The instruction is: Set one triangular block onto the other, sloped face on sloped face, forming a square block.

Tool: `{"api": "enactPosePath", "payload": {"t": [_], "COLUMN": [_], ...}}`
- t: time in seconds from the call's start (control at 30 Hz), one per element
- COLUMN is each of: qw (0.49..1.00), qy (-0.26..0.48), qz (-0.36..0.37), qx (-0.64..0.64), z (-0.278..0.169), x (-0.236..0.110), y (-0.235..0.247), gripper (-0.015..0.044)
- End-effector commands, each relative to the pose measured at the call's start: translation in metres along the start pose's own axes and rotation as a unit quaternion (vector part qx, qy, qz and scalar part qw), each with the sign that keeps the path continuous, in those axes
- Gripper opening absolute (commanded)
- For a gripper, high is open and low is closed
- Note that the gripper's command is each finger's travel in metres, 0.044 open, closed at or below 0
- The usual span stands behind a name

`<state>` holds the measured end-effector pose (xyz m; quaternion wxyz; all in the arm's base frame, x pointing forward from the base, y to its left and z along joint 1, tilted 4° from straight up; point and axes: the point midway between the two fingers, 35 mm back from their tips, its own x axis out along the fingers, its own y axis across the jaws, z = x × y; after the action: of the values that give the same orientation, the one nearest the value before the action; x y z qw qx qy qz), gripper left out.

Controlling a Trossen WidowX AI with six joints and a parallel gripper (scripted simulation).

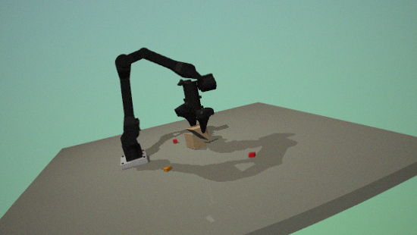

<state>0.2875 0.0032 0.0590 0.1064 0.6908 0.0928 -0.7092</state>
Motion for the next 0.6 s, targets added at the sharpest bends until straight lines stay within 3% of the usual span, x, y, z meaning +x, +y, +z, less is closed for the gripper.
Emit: {"api": "enactPosePath", "payload": {"t": [0.0, 0.57], "qw": [1.000, 1.000], "qy": [-0.001, -0.002], "qz": [-0.002, -0.003], "qx": [-0.001, -0.001], "z": [0.002, 0.007], "x": [0.004, 0.014], "y": [-0.001, -0.001], "gripper": [0.0000, 0.0000]}}
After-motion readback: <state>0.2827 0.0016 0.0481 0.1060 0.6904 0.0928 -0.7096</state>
